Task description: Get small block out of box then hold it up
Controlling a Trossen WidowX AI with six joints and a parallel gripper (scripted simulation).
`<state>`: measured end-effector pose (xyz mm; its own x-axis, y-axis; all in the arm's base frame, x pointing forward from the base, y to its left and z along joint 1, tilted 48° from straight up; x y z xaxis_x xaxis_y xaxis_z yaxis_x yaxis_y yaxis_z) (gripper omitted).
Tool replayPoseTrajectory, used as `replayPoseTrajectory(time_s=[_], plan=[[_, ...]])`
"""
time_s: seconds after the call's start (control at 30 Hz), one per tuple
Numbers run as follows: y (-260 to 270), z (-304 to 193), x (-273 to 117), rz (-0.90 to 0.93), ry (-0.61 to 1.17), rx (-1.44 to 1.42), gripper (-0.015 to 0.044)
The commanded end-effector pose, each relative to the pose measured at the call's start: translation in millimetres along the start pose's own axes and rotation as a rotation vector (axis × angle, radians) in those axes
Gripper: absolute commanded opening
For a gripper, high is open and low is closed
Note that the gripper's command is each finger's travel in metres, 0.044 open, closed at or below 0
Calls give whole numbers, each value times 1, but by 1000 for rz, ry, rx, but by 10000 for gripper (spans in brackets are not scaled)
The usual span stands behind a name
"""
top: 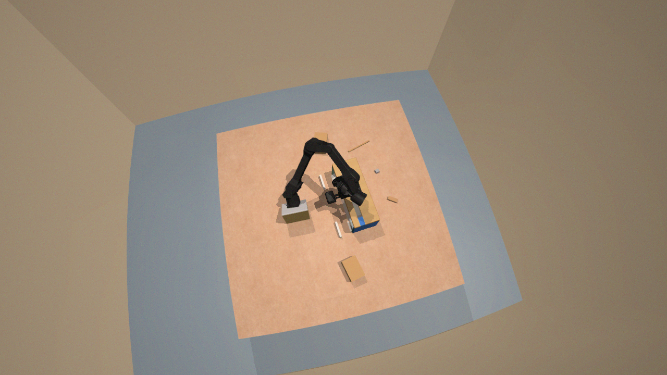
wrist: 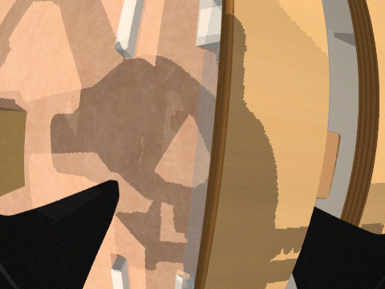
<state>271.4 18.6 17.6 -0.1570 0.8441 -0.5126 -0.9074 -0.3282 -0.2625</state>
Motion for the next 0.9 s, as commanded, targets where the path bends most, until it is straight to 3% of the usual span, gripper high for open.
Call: replayPoseTrajectory(time_s=[0.0, 0.87], plan=[[-1, 7, 2, -3, -1, 3, 400], [-10, 45, 10, -3, -3, 4, 400]])
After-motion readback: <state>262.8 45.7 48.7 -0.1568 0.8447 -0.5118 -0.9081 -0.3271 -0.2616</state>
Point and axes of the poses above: the point midway between the two fingers, 35 mm back from their tips, its own x axis out along the fingers, its own y axis across the jaws, z = x × y, the point moved 2 cm from there along -x, back along the fingers, and after that the axes turned 12 degrees about -x, right-handed, at the moved point
